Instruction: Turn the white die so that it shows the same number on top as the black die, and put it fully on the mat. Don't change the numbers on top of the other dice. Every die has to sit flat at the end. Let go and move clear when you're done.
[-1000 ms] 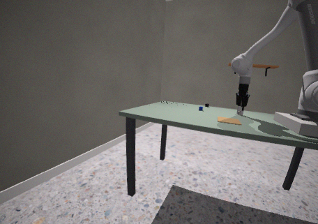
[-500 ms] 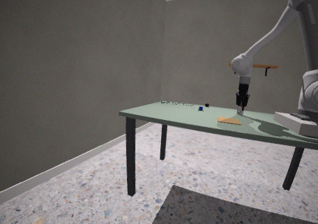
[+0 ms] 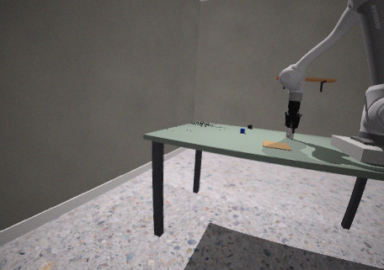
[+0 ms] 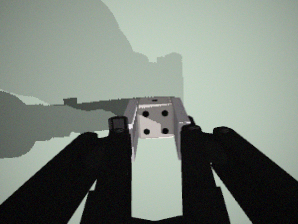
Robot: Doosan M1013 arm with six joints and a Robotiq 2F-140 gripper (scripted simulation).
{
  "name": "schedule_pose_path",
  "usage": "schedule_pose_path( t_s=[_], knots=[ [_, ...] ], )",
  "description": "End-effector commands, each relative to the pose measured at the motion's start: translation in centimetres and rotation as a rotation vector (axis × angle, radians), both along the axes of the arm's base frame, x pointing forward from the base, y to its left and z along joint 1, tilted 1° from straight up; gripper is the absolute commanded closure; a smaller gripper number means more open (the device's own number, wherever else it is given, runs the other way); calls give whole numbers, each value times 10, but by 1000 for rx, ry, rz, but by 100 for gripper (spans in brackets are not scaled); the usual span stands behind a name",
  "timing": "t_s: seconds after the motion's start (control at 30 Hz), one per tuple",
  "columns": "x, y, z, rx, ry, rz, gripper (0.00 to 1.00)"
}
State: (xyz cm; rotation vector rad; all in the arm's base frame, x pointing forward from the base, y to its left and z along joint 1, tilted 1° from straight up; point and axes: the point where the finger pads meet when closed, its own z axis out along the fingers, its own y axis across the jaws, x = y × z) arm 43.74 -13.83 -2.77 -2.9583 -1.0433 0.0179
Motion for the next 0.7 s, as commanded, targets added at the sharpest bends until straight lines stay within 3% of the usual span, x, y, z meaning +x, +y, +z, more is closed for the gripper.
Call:
schedule_pose_path(
  t_s=[0.0, 0.13, 0.33, 0.4, 0.53, 0.67],
  knots=[
    [-3, 0, -1, -3, 4, 2, 76],
    [-3, 0, 15, -3, 4, 2, 76],
    [-2, 0, 58, -3, 4, 2, 76],
    [-2, 0, 58, -3, 4, 2, 76],
    [-2, 0, 84, -3, 4, 2, 76],
    [-2, 0, 96, -3, 4, 2, 76]
  ],
)
